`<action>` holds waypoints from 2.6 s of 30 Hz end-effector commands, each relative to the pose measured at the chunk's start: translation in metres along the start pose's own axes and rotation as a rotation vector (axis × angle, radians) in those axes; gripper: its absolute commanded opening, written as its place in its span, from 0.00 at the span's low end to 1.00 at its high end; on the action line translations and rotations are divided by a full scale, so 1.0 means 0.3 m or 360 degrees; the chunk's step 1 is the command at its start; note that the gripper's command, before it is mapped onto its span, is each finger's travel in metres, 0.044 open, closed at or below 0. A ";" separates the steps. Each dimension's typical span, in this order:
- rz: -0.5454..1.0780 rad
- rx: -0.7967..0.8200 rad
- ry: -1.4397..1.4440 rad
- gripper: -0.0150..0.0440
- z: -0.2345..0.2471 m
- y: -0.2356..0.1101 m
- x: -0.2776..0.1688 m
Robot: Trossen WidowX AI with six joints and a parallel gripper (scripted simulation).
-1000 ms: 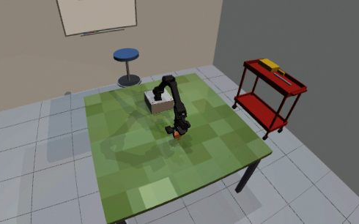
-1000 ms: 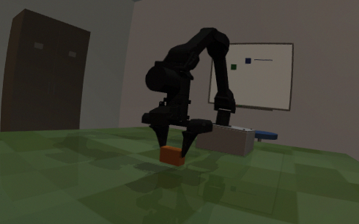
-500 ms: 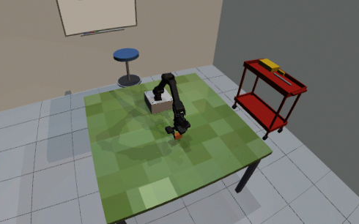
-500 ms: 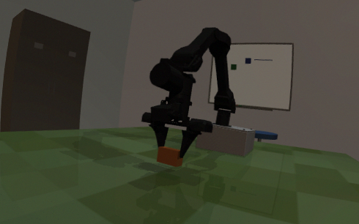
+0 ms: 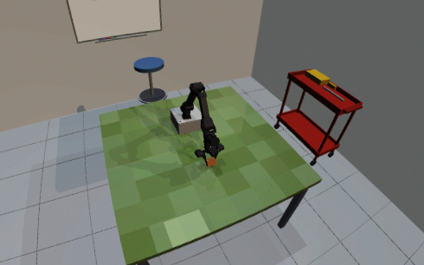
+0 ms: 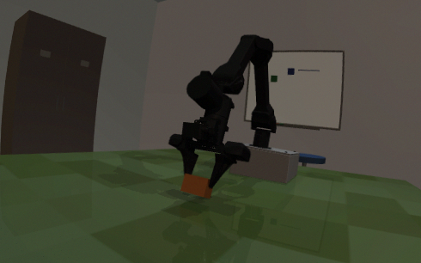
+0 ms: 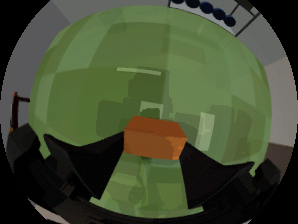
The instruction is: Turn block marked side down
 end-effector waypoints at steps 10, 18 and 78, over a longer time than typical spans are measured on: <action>-0.0310 0.0036 0.0006 0.25 -0.008 -0.017 -0.067; -0.0369 0.0044 0.0006 0.25 -0.010 -0.020 -0.082; -0.1300 0.0157 0.0006 0.30 -0.032 0.158 -0.264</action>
Point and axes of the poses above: the point midway between the two fingers, 35 mm back from their tips, its own y axis out along the fingers, its own z axis across the jaws, x = y × z, the point moved 8 cm from there along -y, back along the fingers, and after that the axes turned 7 degrees about y, right-handed, at the moved point
